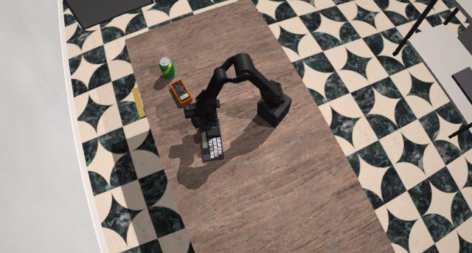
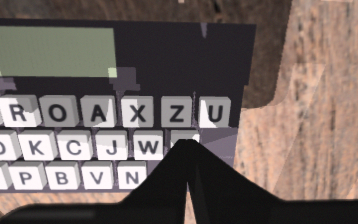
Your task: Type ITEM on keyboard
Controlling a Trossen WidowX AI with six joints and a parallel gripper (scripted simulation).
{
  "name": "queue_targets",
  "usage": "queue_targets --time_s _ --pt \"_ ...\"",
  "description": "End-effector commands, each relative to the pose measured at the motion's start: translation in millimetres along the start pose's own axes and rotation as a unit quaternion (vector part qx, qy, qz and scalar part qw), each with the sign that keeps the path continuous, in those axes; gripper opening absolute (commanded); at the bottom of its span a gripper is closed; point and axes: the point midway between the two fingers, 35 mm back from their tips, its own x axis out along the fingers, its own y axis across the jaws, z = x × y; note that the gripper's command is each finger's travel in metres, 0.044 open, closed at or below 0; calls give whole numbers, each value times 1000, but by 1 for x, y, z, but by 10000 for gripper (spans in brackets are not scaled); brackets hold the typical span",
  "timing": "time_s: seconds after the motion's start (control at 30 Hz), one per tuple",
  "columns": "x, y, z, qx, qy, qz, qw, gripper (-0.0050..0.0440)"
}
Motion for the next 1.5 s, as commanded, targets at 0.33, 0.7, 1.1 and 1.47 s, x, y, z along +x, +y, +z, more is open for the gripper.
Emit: queue_targets --time_s 0.33,0.7,1.1,1.47 --pt "-2 1 5 -1 -11 1 1000 -50" --pt "1 1 3 0 -6 2 1000 -50" --pt "-1 2 4 -1 -8 3 1000 -50" --pt "-24 1 11 -2 -20 3 1000 -50"
